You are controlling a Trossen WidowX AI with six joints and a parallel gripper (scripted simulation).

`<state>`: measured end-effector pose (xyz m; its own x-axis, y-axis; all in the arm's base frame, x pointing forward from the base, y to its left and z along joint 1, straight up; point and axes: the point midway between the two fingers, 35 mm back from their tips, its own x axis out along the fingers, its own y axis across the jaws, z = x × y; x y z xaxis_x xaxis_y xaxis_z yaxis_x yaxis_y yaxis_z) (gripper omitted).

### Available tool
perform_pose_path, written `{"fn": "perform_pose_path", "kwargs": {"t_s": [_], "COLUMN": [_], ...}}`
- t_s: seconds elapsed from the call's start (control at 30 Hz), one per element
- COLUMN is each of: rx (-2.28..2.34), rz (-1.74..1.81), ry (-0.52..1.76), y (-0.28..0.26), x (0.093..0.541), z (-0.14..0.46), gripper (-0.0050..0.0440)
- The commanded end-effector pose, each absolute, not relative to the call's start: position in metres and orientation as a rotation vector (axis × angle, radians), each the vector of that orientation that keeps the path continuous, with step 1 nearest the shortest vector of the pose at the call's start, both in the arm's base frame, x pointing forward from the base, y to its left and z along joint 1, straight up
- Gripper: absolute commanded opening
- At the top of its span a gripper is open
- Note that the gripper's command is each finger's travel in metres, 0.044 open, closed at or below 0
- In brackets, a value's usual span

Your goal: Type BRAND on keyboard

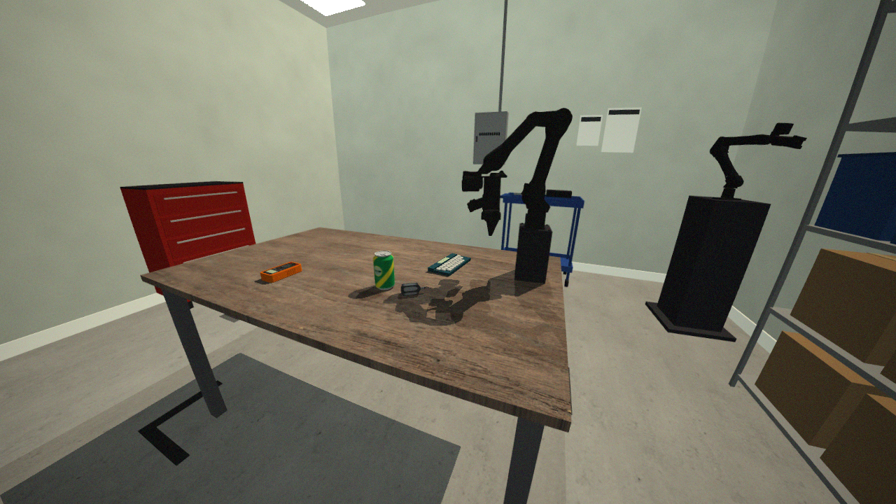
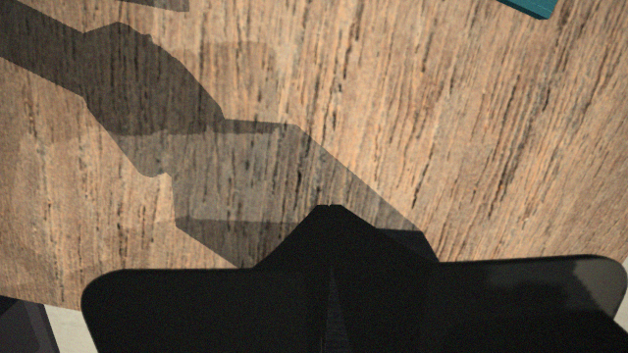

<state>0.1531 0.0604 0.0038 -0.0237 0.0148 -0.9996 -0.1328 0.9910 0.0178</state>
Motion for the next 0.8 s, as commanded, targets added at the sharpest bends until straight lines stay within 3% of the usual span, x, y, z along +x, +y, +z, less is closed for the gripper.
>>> {"fn": "perform_pose_path", "kwargs": {"t_s": [0.0,0.53,0.77], "rx": [-0.089,-0.089,-0.03], "rz": [0.121,0.121,0.049], "ry": [1.579,1.579,1.575], "y": [0.061,0.061,0.067], "x": [0.156,0.156,0.201], "z": [0.006,0.006,-0.006], "gripper": [0.0,0.0,-0.0002]}}
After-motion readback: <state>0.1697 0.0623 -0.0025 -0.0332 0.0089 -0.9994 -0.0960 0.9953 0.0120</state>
